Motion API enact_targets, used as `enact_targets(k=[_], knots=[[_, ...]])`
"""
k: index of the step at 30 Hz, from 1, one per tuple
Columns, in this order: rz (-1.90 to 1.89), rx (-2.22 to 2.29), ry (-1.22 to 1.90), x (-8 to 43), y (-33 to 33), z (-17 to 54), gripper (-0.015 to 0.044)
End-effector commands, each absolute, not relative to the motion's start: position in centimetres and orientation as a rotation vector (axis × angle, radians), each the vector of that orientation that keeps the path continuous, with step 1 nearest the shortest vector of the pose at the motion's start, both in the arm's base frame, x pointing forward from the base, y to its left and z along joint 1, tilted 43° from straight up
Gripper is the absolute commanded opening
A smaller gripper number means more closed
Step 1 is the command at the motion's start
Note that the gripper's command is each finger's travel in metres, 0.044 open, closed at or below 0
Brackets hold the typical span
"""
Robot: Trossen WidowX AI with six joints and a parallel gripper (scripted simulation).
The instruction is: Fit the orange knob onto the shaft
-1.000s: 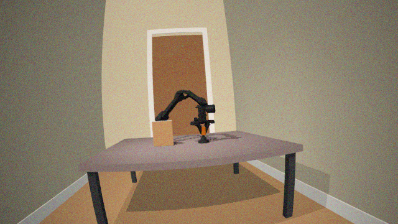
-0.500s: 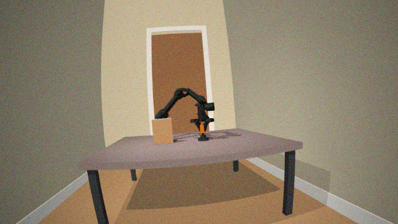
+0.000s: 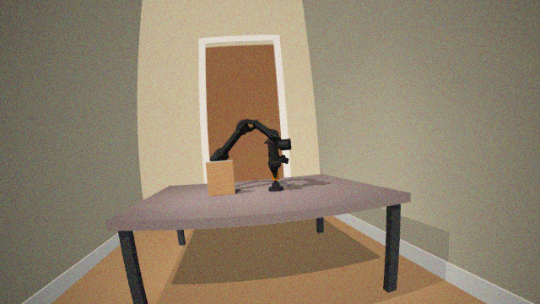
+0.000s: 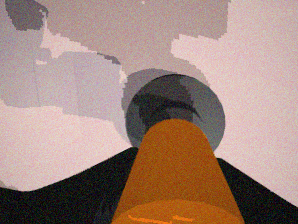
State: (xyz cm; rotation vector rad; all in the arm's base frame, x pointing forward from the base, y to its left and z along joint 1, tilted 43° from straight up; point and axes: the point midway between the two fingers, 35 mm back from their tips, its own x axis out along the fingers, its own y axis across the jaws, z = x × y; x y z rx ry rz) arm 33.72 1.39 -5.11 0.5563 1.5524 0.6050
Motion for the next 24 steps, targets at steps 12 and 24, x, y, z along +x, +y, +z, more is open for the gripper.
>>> enact_targets(k=[12, 24], knots=[[0.476, 0.68, 1.61, 33.66, 1.26, -5.22, 0.0], [0.476, 0.68, 1.61, 33.67, 1.6, -5.45, 0.0]])
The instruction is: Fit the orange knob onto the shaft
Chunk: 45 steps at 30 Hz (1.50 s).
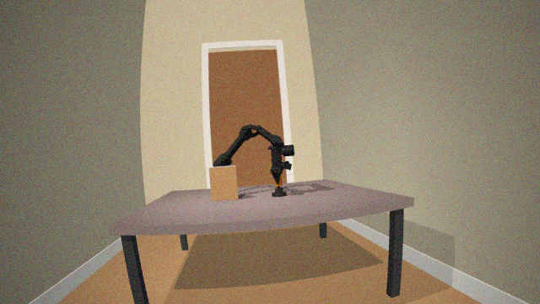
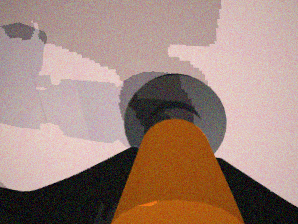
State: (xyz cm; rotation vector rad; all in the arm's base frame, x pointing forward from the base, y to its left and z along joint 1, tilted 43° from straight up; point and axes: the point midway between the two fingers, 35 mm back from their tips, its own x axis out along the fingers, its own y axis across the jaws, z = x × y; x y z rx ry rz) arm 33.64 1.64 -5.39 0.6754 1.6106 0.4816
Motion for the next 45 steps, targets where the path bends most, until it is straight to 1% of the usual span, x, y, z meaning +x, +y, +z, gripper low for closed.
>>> enact_targets(k=[1, 45], knots=[[0.476, 0.68, 1.61, 33.67, 1.6, -5.45, 0.0], [0.471, 0.685, 1.613, 33.79, 0.98, -5.0, 0.0]])
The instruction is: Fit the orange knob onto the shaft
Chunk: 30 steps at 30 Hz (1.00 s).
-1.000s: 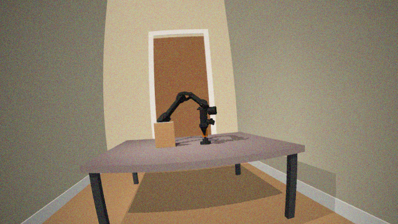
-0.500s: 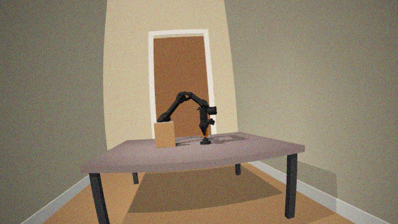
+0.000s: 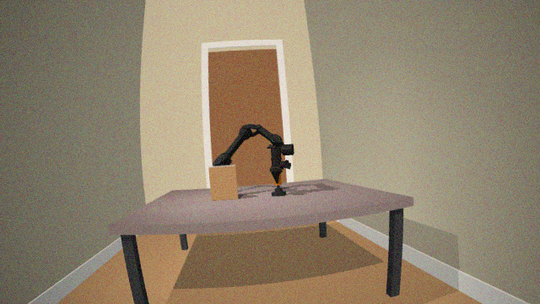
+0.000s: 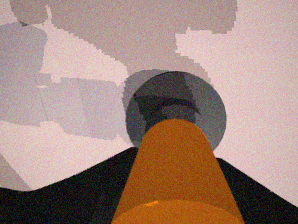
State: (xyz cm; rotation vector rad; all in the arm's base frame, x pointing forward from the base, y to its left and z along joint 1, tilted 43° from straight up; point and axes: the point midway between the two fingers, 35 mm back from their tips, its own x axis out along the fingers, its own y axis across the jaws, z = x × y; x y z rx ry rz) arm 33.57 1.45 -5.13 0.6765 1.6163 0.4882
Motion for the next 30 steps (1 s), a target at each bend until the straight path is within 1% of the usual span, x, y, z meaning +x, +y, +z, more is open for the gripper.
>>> enact_targets(k=[1, 30], knots=[[0.46, 0.695, 1.617, 33.77, 0.98, -5.02, 0.0], [0.473, 0.683, 1.612, 33.57, 1.66, -5.52, 0.0]])
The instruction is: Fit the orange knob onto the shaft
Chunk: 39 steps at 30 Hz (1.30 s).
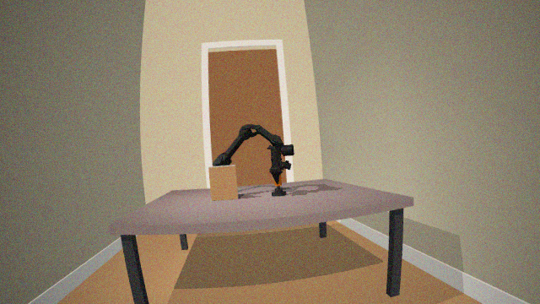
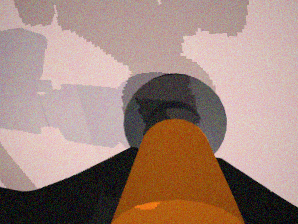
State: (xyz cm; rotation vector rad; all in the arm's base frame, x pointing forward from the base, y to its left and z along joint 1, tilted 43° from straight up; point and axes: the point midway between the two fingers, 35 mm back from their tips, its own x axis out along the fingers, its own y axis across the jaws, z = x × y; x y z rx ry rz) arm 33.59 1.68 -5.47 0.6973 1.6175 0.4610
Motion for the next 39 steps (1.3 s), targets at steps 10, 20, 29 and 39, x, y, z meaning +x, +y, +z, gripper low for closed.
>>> enact_targets(k=[10, 20, 29, 39], knots=[[0.409, 0.744, 1.638, 33.6, 1.7, -5.6, 0.0], [0.432, 0.723, 1.629, 33.7, 2.1, -6.0, 0.0], [0.439, 0.715, 1.629, 33.5, 2.7, -6.5, 0.0], [0.439, 0.715, 1.629, 33.5, 2.7, -6.5, 0.0105]])
